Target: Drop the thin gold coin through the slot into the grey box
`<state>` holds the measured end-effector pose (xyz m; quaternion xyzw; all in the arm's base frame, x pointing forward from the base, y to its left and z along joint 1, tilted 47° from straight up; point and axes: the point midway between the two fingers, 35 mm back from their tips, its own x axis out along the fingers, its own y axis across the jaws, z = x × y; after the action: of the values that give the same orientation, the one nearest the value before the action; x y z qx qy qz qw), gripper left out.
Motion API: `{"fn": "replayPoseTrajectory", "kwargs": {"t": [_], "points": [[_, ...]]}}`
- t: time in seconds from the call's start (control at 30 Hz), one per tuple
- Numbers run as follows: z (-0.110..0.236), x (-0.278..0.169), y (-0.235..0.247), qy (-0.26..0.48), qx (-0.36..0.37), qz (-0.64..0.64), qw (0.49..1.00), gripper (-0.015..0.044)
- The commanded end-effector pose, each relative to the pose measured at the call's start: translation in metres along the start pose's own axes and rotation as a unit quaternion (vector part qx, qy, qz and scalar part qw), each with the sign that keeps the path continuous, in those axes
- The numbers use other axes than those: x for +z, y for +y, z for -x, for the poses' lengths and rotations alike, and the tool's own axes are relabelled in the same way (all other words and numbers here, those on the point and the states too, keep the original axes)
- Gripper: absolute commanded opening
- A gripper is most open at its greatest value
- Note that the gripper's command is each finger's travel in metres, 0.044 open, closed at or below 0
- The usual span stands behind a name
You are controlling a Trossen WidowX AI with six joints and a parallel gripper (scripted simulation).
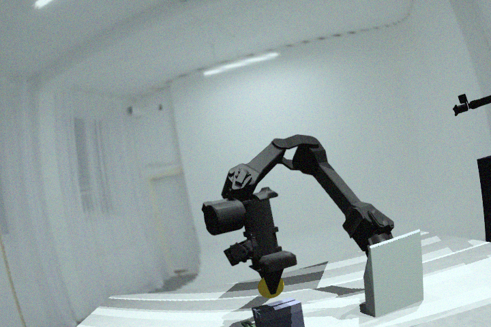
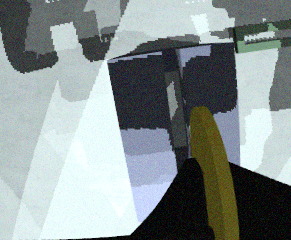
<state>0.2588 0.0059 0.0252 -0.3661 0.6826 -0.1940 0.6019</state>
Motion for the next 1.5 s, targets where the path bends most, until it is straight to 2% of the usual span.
{"fn": "replayPoseTrajectory", "kwargs": {"t": [0.0,1.47], "points": [[0.001,0.001,0.0,-0.001,0.0,0.001,1.0,0.0],[-0.014,-0.002,0.003,-0.001,-0.002,0.001,1.0,0.0]]}}
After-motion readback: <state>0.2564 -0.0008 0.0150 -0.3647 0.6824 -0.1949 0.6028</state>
